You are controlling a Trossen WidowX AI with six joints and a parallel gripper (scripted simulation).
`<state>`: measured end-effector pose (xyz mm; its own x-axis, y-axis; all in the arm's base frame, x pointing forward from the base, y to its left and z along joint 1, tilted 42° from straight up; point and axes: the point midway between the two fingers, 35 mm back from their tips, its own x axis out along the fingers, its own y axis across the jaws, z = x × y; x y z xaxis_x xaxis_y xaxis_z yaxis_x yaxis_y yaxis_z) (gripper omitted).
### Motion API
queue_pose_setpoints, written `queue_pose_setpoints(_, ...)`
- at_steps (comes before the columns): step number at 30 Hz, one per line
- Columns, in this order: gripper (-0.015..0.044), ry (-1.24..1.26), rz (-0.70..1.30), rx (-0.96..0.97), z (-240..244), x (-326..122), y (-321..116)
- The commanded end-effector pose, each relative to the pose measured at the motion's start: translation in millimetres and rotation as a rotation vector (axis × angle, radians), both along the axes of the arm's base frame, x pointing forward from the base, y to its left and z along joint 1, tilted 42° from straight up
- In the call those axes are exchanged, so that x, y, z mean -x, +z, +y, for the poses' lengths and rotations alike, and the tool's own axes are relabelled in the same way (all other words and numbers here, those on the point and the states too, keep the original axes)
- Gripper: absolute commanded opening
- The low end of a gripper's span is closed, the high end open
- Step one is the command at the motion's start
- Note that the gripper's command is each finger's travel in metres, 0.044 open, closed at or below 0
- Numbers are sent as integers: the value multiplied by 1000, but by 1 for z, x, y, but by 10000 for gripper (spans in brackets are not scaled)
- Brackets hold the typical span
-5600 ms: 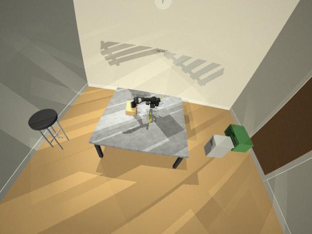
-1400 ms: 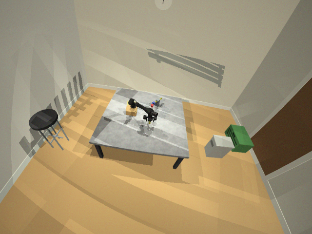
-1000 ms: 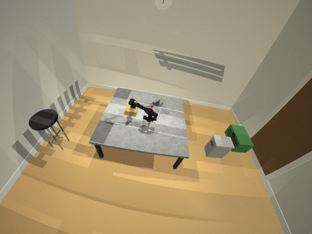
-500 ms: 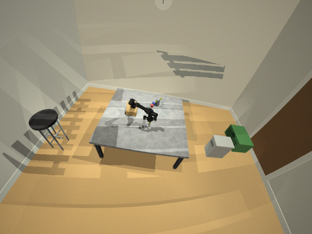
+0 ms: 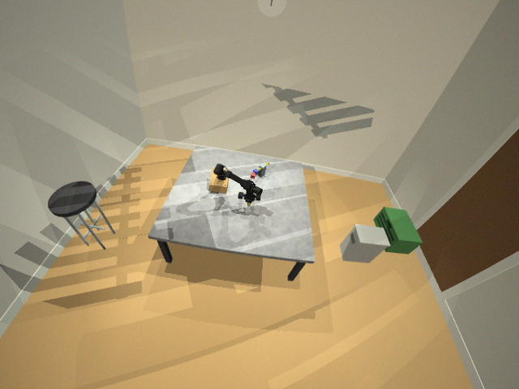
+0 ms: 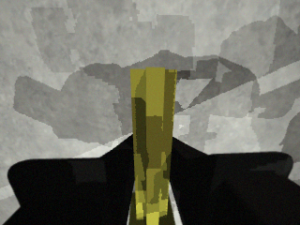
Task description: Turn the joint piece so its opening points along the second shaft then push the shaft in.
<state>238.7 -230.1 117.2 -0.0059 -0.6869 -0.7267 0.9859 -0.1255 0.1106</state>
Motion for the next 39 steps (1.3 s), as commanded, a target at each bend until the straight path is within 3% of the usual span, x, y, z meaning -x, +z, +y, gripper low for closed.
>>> queue_pose_setpoints(1, 67, 0, 0, 0, 0, 0, 0)
queue_pose_setpoints(22, 67, -56, 65, -16, -1, 1, -1)
queue_pose_setpoints(30, 0, -41, 47, -10, -1, 0, 0)
queue_pose_setpoints(39, 0, -48, 55, -14, 4, -1, -4)
